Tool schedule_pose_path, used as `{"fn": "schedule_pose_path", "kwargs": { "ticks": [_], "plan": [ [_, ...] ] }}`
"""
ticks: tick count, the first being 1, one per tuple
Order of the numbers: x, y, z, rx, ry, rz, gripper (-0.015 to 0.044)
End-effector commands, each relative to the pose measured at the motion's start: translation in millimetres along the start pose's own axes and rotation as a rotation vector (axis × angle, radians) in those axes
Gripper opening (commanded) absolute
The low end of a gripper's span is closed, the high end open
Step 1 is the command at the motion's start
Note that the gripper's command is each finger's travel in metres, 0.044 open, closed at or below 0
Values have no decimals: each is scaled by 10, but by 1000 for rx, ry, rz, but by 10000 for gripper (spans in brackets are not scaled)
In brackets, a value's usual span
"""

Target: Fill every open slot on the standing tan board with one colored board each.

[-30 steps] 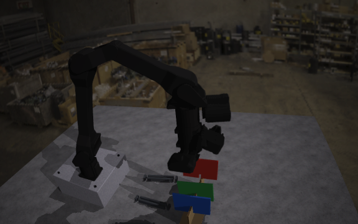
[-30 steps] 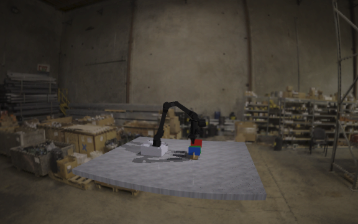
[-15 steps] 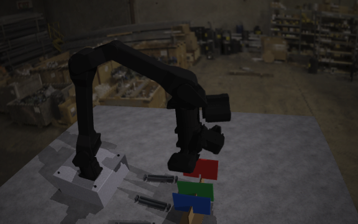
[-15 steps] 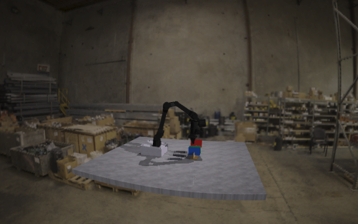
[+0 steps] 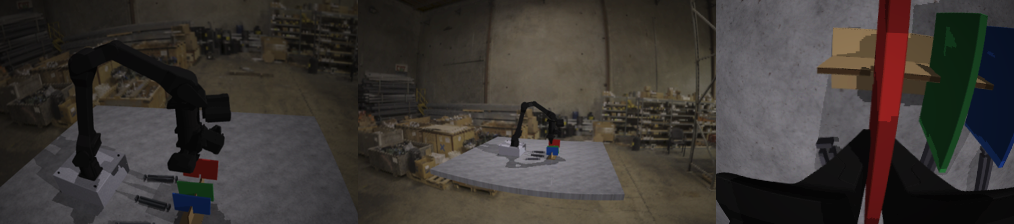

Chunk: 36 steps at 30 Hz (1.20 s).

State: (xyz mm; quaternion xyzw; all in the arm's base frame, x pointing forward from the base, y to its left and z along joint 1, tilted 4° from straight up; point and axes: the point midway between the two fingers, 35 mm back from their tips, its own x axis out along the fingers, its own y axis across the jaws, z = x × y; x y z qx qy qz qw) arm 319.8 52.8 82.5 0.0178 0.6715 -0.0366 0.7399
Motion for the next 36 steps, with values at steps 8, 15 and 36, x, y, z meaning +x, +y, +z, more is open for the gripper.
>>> {"fn": "schedule_pose_path", "kwargs": {
  "ticks": [8, 15, 36],
  "plan": [
    [-1, 6, 4, -3, 0, 4, 0],
    [-1, 6, 4, -3, 0, 4, 0],
    [119, 7, 3, -3, 0, 4, 0]
  ]
}}
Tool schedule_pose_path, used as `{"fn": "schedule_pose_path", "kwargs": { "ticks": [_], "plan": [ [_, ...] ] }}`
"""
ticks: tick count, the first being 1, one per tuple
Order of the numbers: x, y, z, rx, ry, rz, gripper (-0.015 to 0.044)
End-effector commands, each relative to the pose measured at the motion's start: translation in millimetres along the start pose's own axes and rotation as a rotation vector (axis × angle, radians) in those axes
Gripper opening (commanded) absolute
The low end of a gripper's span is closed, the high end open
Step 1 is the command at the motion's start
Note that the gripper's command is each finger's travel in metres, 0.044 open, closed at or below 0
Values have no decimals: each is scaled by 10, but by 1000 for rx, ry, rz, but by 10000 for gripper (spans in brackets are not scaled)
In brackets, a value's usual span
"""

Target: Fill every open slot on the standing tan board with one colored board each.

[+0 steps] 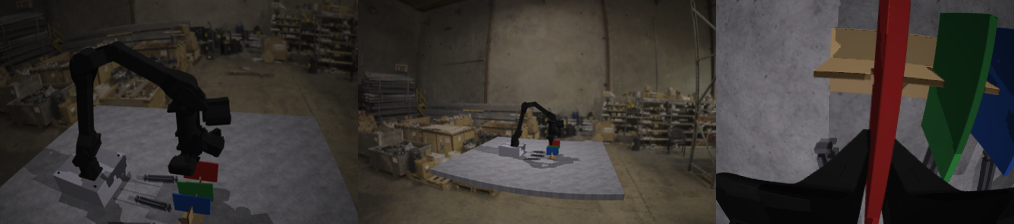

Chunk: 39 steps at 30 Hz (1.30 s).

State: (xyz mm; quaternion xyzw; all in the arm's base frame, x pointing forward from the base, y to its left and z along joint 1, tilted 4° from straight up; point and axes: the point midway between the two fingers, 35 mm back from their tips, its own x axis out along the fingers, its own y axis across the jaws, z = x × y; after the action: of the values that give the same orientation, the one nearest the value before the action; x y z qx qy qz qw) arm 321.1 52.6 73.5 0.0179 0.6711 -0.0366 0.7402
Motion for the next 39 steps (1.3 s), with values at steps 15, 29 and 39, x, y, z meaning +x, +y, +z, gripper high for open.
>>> {"fn": "schedule_pose_path", "kwargs": {
  "ticks": [15, 29, 39],
  "plan": [
    [118, 6, -1, -3, 1, 4, 0],
    [203, 6, -1, -3, 1, 4, 0],
    [254, 5, -5, -3, 1, 4, 0]
  ]
}}
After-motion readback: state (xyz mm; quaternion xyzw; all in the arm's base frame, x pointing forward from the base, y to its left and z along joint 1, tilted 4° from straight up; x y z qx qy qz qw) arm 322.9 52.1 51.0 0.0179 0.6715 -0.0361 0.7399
